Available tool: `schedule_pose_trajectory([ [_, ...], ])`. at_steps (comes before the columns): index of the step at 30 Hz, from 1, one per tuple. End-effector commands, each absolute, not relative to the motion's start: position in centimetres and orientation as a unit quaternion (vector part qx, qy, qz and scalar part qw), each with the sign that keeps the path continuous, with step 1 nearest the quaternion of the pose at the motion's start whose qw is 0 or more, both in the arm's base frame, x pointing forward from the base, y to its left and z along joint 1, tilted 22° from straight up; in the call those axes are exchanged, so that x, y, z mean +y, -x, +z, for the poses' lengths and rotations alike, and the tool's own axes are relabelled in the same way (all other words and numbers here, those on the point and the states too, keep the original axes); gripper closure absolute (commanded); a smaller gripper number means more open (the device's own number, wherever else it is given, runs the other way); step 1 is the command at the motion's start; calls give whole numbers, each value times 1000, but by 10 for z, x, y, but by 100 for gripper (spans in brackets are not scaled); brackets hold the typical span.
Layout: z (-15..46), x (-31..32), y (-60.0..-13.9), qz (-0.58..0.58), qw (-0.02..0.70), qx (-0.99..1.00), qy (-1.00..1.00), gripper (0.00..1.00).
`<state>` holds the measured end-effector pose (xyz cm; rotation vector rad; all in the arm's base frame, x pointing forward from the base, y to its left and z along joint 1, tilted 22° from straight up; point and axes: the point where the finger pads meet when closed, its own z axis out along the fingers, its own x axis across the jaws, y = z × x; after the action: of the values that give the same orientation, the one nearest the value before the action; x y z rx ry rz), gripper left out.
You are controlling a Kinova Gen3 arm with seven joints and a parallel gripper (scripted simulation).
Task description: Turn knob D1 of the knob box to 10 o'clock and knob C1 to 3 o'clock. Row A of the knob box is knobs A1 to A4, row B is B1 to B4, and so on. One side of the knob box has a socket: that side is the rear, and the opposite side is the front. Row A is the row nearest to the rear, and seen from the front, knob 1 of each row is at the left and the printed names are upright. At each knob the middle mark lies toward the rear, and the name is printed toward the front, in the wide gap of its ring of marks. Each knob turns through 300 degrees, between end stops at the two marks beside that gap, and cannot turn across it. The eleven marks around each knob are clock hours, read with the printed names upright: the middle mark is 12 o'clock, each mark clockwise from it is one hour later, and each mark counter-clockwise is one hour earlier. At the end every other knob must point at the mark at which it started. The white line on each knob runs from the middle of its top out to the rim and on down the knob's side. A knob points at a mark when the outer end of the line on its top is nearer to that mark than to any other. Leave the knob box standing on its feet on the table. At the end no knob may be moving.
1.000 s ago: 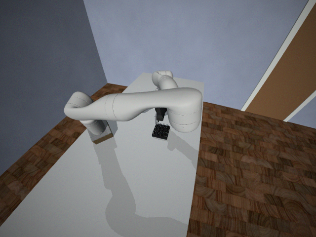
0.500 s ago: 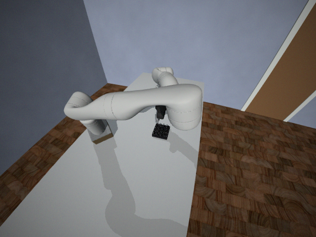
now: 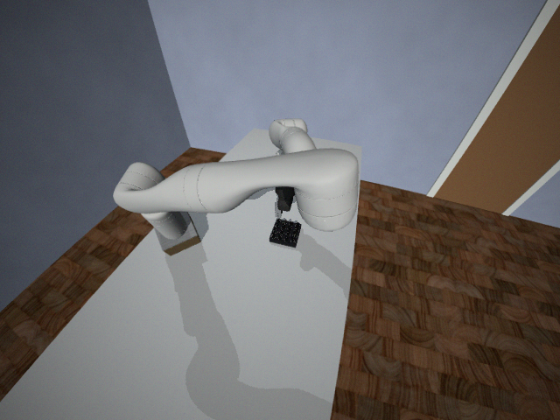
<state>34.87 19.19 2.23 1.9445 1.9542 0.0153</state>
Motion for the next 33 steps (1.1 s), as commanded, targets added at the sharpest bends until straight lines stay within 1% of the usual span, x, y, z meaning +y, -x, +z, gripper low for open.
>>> schedule_pose_trajectory([
  [1,23,193,-349,6,191,695,-693,54],
  [22,21,195,-345,14,191,654,-731,54],
  [33,19,198,-341,28,190,584,-789,54],
])
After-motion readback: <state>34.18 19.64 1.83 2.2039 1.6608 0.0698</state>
